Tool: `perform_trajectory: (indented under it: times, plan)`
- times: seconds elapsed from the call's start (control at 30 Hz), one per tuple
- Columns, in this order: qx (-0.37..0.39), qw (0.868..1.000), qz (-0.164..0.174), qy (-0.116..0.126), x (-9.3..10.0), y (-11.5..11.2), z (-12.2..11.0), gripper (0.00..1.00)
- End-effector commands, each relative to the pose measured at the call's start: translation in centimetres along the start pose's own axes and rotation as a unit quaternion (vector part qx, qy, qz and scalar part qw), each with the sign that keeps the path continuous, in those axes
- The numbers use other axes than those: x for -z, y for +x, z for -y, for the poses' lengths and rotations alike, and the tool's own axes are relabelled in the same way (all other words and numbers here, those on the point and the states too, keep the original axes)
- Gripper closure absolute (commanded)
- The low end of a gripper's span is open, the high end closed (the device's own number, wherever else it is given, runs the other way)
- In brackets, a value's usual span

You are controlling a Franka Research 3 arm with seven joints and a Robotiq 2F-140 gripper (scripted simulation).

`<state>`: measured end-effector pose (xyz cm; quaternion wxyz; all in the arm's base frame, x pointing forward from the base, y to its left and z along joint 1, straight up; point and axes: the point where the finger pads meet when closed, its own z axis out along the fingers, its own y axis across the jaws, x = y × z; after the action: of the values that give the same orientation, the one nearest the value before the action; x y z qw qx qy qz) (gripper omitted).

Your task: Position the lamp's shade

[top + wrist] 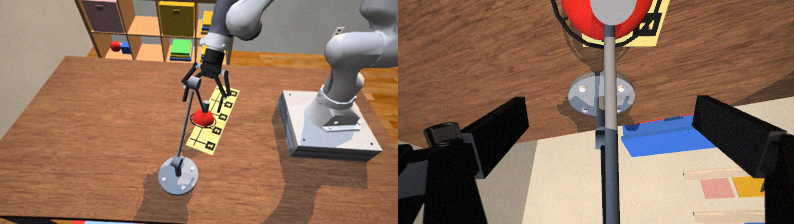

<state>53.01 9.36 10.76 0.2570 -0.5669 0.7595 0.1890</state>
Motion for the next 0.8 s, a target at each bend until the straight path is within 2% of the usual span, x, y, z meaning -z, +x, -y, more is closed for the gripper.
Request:
perform_trajectory:
  times: [0.0,0.27,0.77]
  plan:
    - [0.0,1.0,0.0,0.0,0.0,0.0,0.0,0.0]
    - [0.0,1.0,0.0,0.0,0.0,0.0,0.0,0.0]
    - [0.0,1.0,0.0,0.0,6.5,0.0,0.0,0.0]
